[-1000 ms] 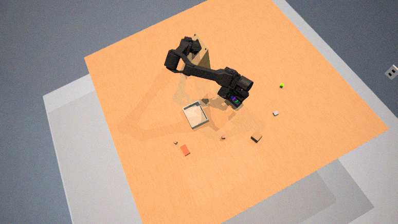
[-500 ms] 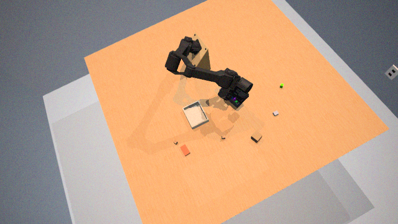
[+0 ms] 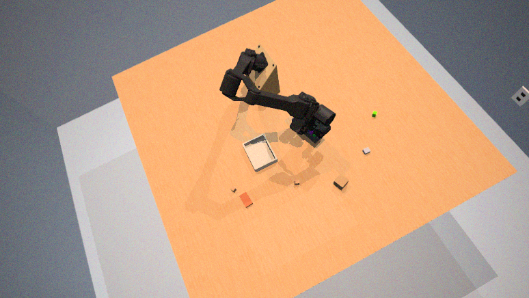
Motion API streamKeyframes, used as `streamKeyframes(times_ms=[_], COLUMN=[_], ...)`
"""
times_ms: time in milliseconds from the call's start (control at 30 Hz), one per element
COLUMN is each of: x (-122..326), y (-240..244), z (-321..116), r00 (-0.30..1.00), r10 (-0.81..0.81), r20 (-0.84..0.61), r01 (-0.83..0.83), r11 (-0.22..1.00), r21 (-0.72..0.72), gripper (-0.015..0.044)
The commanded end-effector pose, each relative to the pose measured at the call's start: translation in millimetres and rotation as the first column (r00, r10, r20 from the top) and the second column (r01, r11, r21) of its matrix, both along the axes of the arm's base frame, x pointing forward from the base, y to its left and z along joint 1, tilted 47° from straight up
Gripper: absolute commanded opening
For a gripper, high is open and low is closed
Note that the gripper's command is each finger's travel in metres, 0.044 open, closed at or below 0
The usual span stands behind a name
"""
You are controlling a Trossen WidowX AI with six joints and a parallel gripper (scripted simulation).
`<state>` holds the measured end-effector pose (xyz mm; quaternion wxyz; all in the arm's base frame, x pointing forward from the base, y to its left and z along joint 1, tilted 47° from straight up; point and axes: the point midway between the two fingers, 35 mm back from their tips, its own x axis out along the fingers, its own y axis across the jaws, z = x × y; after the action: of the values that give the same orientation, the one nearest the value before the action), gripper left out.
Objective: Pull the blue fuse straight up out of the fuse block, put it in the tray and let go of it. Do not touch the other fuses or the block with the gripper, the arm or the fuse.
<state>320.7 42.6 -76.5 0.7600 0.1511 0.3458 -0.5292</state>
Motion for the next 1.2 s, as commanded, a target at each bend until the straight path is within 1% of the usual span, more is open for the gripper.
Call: streamKeyframes(times_ms=[0, 33, 400, 1167], x=[0.3, 0.3, -0.1, -1.5], y=[-1.5, -1.5, -0.6, 6.4], z=[-1.5, -1.5, -0.7, 5.5], r00=[1.0, 1.0, 1.0, 1.0], r10=[0.005, 0.005, 0.0, 0.001], r20=[-0.003, -0.003, -0.001, -0.002], r01=[-0.005, -0.005, 0.0, -0.001], r11=[1.0, 1.0, 1.0, 1.0], r21=[-0.004, -0.004, -0.001, 0.0], gripper=[0.0074, 0.0074, 0.0001, 0.0])
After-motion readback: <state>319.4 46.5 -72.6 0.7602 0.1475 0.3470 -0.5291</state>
